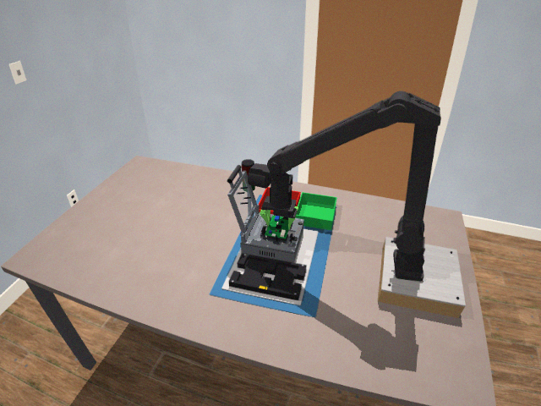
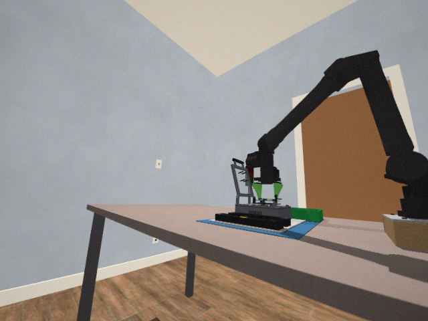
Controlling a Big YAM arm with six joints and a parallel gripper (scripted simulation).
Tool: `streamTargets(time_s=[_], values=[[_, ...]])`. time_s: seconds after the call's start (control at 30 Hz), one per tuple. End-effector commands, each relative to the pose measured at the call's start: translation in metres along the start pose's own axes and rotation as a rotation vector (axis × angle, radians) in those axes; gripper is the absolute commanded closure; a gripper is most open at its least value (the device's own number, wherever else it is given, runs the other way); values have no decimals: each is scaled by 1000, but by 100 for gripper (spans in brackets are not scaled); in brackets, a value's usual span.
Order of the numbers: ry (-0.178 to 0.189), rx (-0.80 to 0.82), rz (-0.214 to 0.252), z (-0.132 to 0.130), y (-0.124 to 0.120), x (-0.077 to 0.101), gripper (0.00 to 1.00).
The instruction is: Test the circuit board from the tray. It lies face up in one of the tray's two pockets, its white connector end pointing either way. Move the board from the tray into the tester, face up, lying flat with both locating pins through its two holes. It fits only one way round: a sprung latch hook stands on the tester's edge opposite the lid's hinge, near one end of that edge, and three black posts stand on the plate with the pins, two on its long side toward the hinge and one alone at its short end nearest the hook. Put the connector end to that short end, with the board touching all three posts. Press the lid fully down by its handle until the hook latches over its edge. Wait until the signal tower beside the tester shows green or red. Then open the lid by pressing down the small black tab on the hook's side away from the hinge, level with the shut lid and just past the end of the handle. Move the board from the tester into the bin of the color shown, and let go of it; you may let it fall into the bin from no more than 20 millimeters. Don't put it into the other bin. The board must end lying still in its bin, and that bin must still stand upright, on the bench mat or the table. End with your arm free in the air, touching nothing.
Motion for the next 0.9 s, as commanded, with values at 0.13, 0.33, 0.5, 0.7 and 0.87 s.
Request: streamTargets(time_s=[0.13,0.33,0.5,0.7,0.87], values=[[40,-8,-11,16,11,6,28],[44,-8,-13,18,11,7,28],[44,-8,-13,18,11,7,28],[44,-8,-13,18,11,7,28],[46,-8,-13,18,11,8,28]])
Point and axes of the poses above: the point where the finger pads meet when closed, its own x axis back along the fingers, its own z axis across the jaws, y = z × x, the point moved 3 cm from there along x, back along the fingers, and after that the axes turned 9 degrees about x, right-handed, at the moved point
